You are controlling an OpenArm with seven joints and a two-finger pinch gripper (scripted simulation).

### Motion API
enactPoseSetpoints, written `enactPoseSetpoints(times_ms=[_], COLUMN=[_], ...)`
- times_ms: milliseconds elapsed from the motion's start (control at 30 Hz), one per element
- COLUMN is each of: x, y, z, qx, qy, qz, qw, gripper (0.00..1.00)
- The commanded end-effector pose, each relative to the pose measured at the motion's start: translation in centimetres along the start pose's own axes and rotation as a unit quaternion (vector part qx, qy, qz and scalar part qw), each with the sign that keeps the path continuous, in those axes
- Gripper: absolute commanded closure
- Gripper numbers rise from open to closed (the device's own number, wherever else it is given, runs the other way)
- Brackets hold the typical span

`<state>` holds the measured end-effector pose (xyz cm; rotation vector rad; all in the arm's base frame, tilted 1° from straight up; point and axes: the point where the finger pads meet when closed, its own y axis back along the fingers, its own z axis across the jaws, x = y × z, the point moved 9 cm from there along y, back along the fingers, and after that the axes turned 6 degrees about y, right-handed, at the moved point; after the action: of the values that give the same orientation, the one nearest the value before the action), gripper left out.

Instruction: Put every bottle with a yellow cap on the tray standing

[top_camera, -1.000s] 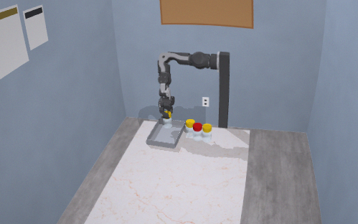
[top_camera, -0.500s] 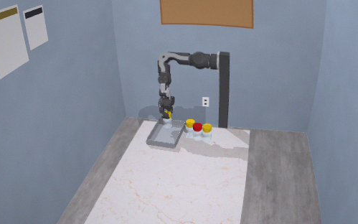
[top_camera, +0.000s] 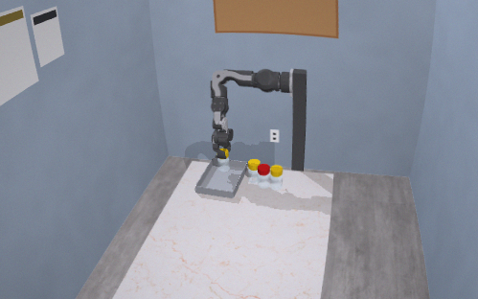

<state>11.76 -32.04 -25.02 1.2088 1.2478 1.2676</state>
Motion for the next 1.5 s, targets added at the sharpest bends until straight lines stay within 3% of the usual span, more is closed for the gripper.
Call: enactPoseSetpoints(times_ms=[0, 1300, 1333, 1467], x=[-0.02, -0.01, -0.03, -0.03], y=[0.03, 0.01, 0.04, 0.04], z=[0.05, 0.06, 0.05, 0.05], qx=[-0.003, -0.004, -0.003, -0.003], qy=[0.0, 0.0, 0.0, 0.0], qz=[0.0, 0.002, 0.0, 0.0], qw=[1.0, 1.0, 1.0, 1.0], gripper=[1.0, 1.0, 0.48, 0.48])
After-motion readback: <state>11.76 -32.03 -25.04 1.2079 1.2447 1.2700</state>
